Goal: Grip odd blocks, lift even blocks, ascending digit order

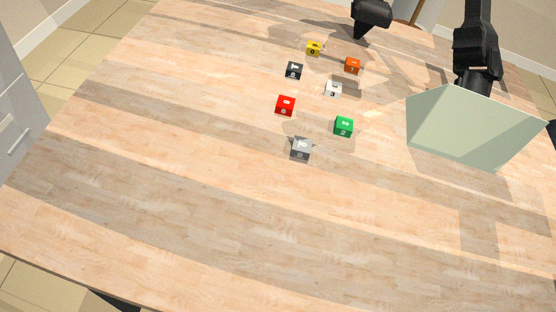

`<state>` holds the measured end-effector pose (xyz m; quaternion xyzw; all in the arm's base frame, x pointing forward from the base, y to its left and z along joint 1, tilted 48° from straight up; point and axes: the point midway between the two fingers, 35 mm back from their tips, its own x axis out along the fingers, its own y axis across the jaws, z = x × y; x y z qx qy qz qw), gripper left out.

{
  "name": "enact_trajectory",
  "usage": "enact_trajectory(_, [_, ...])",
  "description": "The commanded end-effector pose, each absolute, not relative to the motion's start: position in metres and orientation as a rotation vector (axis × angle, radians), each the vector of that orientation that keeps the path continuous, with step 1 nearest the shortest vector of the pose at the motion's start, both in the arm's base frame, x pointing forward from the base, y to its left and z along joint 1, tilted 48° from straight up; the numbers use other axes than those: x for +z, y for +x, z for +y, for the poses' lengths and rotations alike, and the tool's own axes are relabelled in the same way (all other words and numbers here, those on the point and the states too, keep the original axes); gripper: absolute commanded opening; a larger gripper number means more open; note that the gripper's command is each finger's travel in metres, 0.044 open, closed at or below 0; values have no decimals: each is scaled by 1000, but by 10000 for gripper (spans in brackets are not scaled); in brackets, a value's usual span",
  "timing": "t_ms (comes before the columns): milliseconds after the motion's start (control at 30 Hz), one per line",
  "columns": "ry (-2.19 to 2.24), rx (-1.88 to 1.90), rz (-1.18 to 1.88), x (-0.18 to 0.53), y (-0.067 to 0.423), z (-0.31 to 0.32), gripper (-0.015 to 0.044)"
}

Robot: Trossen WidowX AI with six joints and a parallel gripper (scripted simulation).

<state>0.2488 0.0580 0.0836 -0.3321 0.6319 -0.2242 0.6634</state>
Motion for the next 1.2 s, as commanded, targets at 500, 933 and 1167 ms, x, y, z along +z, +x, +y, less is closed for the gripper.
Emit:
enact_trajectory(500, [-757, -519, 1428, -45, 228, 111, 225])
enact_trajectory(933, [-759, -523, 1427, -76, 230, 75, 400])
enact_trajectory(1167, [-759, -523, 1426, -83, 231, 67, 400])
